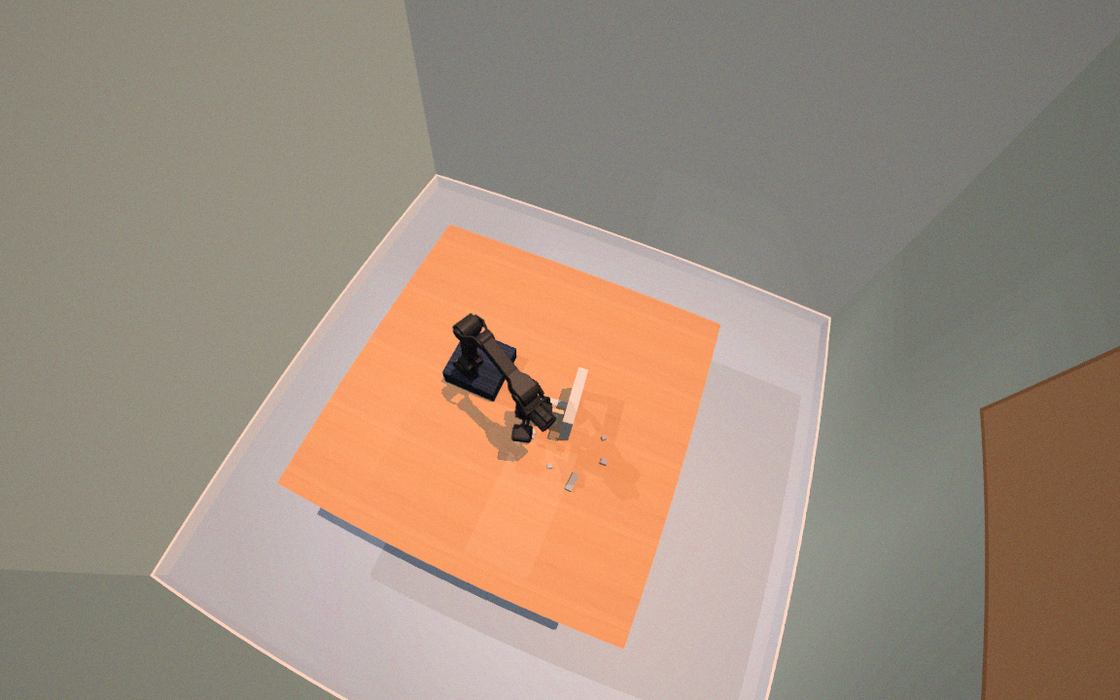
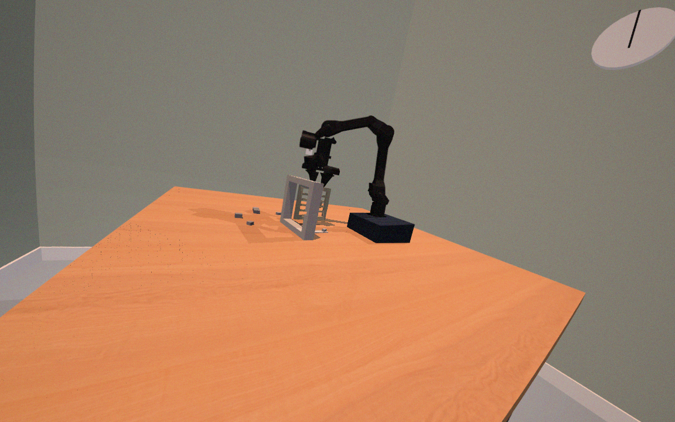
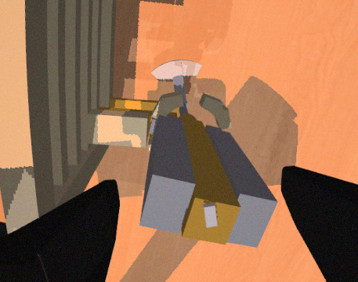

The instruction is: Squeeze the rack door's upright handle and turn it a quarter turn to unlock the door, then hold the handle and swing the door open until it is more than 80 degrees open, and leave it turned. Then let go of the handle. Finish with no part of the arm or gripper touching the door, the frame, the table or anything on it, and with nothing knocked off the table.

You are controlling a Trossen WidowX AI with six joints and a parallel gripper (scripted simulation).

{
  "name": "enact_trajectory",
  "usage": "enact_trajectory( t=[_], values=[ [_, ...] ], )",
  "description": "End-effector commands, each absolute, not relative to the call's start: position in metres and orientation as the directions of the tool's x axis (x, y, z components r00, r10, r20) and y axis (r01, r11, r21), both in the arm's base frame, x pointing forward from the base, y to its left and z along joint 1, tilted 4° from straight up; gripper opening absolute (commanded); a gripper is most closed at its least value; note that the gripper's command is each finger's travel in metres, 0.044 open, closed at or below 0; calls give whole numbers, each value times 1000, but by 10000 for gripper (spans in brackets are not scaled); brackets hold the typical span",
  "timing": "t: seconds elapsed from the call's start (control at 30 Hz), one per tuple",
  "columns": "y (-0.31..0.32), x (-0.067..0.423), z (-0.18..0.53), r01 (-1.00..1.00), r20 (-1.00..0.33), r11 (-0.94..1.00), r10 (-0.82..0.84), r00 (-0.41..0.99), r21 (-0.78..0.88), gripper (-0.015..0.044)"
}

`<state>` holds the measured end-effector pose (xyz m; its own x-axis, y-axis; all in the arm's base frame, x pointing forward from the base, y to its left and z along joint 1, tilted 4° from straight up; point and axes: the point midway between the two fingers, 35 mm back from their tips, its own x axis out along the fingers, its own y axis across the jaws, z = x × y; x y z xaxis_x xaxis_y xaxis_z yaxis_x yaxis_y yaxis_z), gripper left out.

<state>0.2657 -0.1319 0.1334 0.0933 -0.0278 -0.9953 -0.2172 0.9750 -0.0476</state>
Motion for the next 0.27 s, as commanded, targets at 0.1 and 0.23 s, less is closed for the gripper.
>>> enact_trajectory(
  t=[0.1,0.23],
  values=[
    [-131,265,144,-221,-995,974,-24,94,-44,295],
    [-131,264,150,-221,-995,974,-24,94,-44,295]
  ],
)
